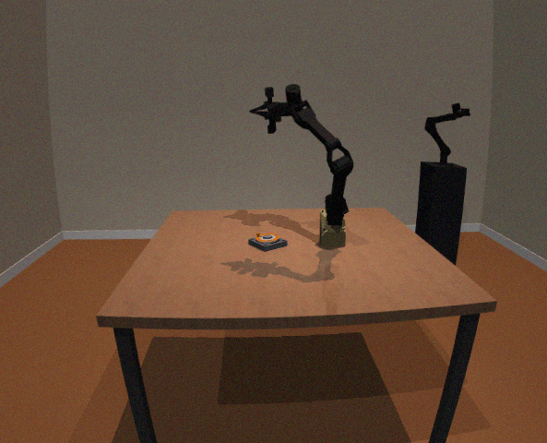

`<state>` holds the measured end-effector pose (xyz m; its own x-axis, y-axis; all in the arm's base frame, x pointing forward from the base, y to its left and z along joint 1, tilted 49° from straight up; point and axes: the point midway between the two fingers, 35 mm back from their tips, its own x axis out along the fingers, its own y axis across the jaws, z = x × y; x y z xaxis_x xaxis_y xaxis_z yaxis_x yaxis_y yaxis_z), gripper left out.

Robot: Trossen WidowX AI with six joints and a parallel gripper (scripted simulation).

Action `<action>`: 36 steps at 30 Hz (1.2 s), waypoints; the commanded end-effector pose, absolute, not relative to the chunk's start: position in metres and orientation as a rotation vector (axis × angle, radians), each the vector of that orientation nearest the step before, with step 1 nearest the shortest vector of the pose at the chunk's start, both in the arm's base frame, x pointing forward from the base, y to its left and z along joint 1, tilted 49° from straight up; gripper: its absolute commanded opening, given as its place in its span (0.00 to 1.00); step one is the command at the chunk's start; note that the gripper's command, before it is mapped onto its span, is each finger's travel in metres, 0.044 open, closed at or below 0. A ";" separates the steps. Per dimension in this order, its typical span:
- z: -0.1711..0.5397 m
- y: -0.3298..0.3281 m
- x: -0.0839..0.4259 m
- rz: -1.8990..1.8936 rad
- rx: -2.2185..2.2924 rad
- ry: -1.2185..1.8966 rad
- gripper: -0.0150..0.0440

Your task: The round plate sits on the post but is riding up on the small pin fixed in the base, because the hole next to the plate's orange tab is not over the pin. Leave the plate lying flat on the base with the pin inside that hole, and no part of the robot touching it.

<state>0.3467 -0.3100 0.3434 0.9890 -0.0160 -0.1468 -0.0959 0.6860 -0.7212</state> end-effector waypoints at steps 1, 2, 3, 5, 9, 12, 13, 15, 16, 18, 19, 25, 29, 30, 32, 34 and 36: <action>0.284 -0.281 0.381 0.175 -0.559 0.244 0.25; 0.279 -0.278 0.383 0.185 -0.541 0.252 0.25; 0.266 -0.269 0.389 0.216 -0.484 0.280 0.25; 0.229 -0.243 0.405 0.300 -0.331 0.364 0.25; 0.175 -0.195 0.419 0.421 -0.108 0.518 0.25; 0.142 -0.161 0.421 0.495 0.034 0.638 0.25; 0.127 -0.144 0.420 0.528 0.098 0.700 0.25; 0.104 -0.116 0.416 0.576 0.197 0.804 0.25; 0.093 -0.102 0.413 0.599 0.246 0.862 0.25; 0.079 -0.083 0.407 0.627 0.308 0.939 0.25; 0.072 -0.073 0.403 0.642 0.343 0.986 0.25; 0.020 0.014 0.352 0.725 0.601 1.443 0.25; 0.018 0.014 0.351 0.726 0.606 1.455 0.25; 0.018 0.014 0.351 0.726 0.606 1.455 0.25; 0.018 0.014 0.351 0.726 0.606 1.455 0.25; 0.015 0.017 0.351 0.726 0.606 1.455 0.25; 0.008 0.024 0.351 0.726 0.606 1.454 0.25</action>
<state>0.3540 0.0148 0.0168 -0.0062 0.7528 -0.6582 -0.0830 0.6556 0.7505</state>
